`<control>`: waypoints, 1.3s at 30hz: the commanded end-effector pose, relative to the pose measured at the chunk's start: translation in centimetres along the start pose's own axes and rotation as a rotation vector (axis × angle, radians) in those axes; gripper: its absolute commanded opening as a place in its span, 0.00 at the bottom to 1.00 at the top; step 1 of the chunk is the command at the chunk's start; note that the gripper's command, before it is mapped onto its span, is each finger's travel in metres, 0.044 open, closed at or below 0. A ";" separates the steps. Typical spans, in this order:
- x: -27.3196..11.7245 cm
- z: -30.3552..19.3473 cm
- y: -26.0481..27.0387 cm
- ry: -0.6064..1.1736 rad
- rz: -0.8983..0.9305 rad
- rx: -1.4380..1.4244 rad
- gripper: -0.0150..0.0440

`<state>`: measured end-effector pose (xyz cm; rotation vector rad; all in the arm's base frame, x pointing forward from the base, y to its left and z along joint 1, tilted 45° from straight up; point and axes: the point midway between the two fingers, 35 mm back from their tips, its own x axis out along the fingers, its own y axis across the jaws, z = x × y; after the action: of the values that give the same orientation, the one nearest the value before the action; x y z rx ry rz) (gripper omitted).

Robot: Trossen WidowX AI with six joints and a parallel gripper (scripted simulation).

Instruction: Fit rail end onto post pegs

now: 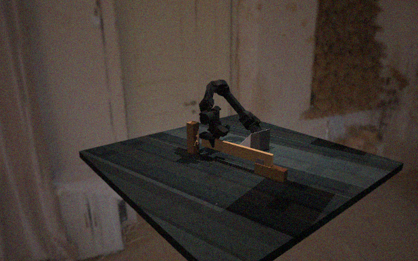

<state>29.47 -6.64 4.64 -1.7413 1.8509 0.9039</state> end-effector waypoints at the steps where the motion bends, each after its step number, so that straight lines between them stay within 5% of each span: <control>1: -0.3 -0.2 -0.2 0.001 -0.009 -0.003 0.25; 39: -0.2 -1.4 -0.2 0.002 -0.009 -0.003 0.25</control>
<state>29.70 -7.52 5.40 -1.7400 1.8504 0.9075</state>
